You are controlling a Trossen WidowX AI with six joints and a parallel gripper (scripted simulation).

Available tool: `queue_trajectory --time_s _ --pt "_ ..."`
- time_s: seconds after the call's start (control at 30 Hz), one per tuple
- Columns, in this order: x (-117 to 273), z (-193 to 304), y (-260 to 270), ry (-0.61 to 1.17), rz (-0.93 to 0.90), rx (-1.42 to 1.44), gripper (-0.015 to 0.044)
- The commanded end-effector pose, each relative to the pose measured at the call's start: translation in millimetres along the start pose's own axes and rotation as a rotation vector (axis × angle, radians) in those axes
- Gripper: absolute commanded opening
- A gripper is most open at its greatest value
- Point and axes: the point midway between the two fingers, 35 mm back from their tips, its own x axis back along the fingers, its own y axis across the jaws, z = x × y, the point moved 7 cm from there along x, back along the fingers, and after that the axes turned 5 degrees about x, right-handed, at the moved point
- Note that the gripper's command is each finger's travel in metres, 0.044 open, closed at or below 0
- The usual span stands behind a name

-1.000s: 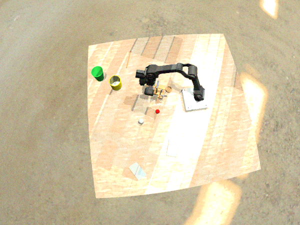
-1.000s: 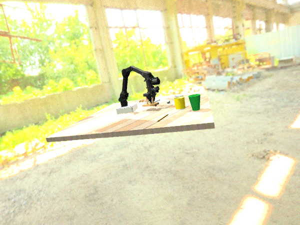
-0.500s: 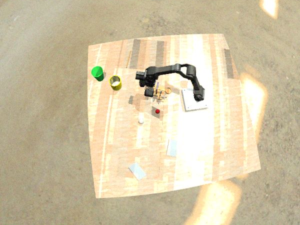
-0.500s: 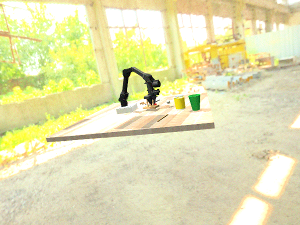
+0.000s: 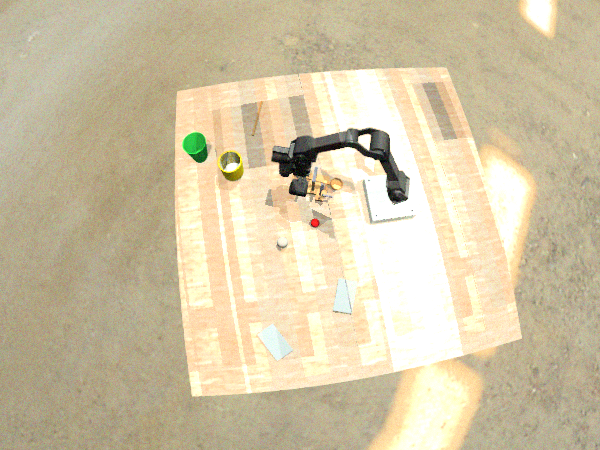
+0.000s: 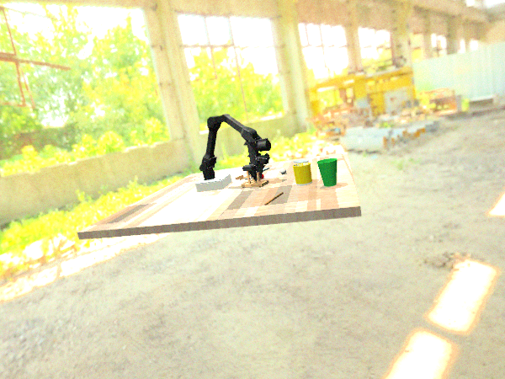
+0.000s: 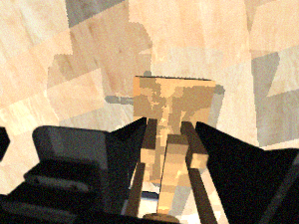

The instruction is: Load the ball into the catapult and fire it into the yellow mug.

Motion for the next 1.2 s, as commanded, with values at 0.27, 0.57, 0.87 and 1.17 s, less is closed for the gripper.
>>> queue_trajectory --time_s 0.27,0.57,0.87,1.17 --pt "1 0 0 -0.002 0.0 0.0 0.0131" --pt "4 -1 0 -0.002 0.0 0.0 0.0367" --pt "101 0 0 -0.001 0.0 0.0 0.044" --pt "86 1 -1 -0.001 -0.003 0.004 0.044"
